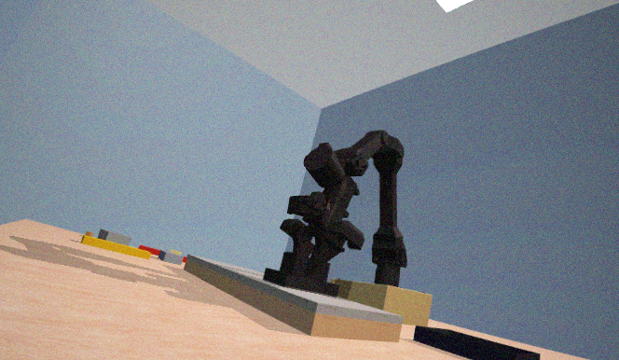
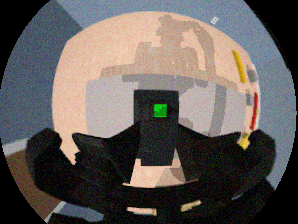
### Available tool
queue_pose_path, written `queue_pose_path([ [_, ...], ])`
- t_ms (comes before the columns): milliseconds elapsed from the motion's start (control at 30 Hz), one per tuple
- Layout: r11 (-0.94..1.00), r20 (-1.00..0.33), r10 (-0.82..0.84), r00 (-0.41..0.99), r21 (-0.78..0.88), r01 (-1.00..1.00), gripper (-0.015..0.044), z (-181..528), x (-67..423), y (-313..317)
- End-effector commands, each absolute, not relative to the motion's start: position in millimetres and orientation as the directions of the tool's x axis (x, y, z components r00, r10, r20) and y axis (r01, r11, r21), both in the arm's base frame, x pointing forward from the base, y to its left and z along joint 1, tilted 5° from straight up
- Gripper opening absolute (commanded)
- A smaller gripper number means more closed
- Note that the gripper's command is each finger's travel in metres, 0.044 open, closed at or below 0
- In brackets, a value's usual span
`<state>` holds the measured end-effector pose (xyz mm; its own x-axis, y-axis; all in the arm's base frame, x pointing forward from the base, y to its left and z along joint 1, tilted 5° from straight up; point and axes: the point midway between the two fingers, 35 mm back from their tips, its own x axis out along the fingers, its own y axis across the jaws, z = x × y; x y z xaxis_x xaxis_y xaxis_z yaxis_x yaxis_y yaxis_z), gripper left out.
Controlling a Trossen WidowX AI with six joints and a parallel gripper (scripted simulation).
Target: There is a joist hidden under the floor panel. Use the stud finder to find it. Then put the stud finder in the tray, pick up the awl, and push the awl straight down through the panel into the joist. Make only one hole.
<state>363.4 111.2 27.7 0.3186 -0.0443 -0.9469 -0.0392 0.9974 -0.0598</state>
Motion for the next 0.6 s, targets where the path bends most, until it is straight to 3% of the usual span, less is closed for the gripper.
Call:
queue_pose_path([
  [0,0.997,-0.946,-0.054,0.319,-0.068,-0.033,0.0,28.3,362.8,98.3],
  [567,0.997,-0.946,-0.058,0.319,-0.072,-0.033,0.0,31.1,364.4,55.9],
])
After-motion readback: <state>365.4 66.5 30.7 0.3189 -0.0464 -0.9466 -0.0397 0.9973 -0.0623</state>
